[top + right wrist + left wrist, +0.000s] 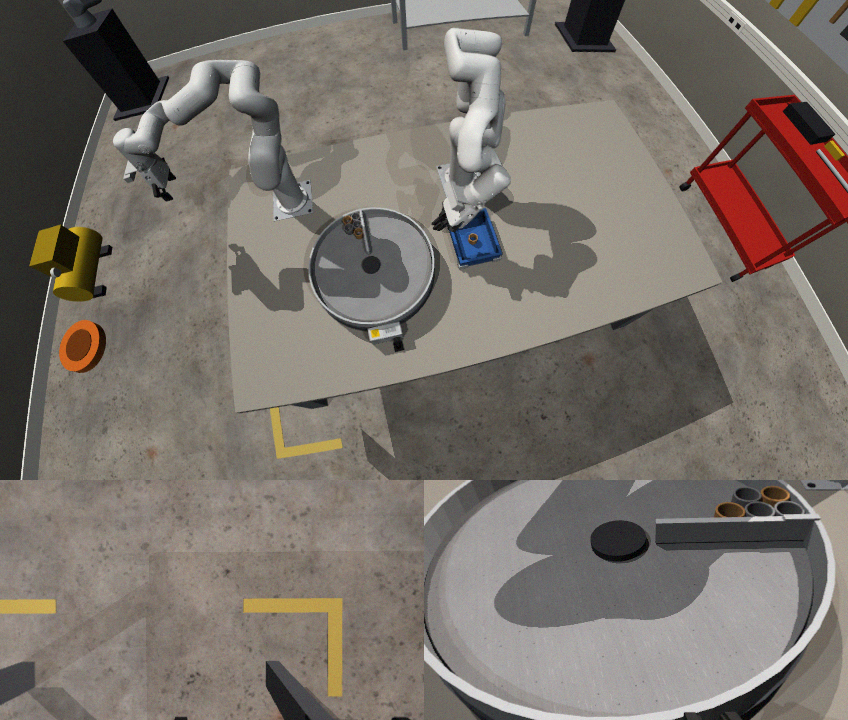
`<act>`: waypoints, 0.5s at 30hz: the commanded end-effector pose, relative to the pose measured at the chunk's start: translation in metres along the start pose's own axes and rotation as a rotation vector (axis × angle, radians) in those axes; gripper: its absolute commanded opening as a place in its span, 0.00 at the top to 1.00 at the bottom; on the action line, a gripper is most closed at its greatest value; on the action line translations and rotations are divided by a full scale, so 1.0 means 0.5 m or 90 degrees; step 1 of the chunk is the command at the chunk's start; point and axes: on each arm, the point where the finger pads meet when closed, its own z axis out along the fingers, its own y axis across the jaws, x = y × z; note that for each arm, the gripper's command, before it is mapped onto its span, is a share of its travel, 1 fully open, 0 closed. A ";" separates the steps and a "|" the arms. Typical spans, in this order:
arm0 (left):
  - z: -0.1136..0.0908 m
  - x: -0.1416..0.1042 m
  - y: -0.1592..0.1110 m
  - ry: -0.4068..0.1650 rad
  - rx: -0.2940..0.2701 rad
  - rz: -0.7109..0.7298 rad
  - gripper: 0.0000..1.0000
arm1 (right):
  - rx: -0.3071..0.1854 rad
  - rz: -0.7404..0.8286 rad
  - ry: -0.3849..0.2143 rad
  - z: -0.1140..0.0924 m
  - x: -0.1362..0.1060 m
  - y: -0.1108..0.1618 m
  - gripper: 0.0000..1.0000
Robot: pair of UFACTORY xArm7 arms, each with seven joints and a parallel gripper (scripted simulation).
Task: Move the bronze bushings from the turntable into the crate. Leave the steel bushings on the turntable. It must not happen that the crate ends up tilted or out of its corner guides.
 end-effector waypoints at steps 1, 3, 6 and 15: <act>0.056 0.063 0.004 -0.003 0.009 0.000 0.88 | 0.000 0.000 0.003 -0.004 0.002 0.000 0.00; 0.074 0.084 0.011 -0.003 0.009 0.000 0.88 | 0.000 0.000 0.003 -0.004 0.002 0.000 0.00; 0.100 0.117 0.021 -0.003 0.009 0.000 0.88 | 0.000 0.000 0.003 -0.004 0.002 0.000 0.00; 0.174 0.205 0.047 -0.002 0.010 0.000 0.88 | 0.000 0.000 0.003 -0.004 0.002 0.000 0.00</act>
